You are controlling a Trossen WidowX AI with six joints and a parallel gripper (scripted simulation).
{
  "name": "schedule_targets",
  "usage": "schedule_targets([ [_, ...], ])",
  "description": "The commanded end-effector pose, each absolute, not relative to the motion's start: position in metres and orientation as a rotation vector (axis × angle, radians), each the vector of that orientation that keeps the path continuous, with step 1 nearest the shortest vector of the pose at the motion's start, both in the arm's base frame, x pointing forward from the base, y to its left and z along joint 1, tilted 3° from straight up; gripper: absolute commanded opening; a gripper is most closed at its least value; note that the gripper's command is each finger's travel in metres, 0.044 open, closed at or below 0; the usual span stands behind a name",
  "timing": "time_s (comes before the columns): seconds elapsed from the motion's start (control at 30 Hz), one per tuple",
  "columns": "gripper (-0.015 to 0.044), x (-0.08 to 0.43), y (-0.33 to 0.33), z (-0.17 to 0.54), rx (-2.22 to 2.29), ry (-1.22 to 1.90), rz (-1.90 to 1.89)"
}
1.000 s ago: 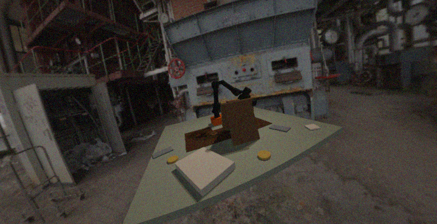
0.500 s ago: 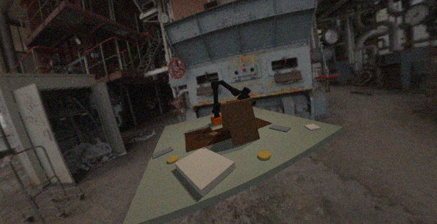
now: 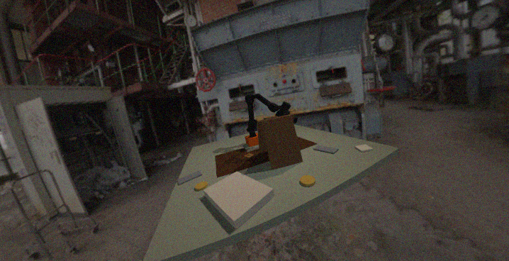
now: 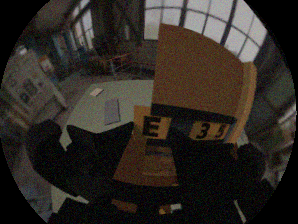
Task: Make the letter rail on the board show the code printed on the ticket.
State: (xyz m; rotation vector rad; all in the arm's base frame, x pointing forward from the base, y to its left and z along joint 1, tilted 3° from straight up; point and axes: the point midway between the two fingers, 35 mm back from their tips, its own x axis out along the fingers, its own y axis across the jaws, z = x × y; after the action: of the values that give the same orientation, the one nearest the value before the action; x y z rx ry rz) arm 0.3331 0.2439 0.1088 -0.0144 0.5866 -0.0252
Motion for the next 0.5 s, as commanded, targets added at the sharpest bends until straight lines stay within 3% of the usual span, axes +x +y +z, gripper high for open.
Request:
schedule_targets([
  [0.0, 0.0, 0.332, 0.2406, 0.1078, -0.022, 0.589, -0.022],
  [0.47, 0.0, 0.3319, 0.2336, 0.1078, -0.022, 0.589, -0.022],
])
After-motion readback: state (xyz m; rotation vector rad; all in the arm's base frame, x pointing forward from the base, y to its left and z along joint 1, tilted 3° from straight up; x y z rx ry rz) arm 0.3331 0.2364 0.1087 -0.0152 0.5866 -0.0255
